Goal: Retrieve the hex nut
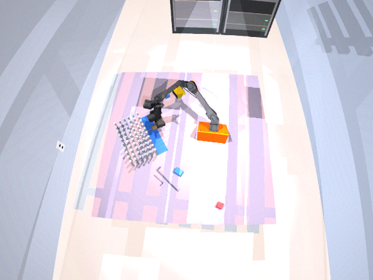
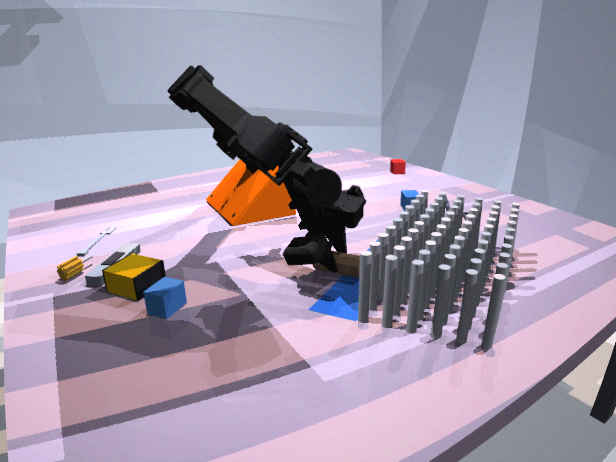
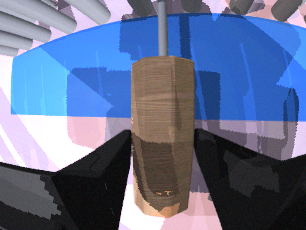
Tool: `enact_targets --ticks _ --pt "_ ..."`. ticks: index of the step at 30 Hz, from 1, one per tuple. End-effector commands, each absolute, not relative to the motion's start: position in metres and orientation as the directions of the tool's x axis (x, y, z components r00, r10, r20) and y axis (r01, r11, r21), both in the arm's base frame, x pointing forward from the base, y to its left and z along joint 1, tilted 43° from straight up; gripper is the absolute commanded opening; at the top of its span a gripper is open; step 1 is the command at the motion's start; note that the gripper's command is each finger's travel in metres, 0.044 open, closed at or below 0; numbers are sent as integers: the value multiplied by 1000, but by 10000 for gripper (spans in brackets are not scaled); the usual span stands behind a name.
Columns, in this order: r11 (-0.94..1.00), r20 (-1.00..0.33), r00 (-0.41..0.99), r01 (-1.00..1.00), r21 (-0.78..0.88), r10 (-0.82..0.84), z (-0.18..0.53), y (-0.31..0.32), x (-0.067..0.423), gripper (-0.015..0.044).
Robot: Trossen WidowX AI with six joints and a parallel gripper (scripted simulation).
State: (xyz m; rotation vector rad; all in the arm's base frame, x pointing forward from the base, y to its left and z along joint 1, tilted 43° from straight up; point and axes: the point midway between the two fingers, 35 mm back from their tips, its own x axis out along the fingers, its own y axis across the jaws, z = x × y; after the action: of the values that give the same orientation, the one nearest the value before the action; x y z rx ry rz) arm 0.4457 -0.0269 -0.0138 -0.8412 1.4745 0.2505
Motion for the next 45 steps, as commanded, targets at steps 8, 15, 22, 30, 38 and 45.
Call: enact_targets --ticks 8,15,22,30,38,45 --pt "700 -932 131 -627 -343 -339 -9 -31 440 0" --pt "700 -932 131 -627 -343 -339 -8 -33 437 0" --pt "699 -931 130 -627 -343 -340 -7 -35 434 0" --pt "699 -931 130 -627 -343 -340 -5 -38 430 0" --pt "699 -931 130 -627 -343 -341 -3 -40 427 0" --pt "699 -931 130 -627 -344 -342 -2 -42 423 0"
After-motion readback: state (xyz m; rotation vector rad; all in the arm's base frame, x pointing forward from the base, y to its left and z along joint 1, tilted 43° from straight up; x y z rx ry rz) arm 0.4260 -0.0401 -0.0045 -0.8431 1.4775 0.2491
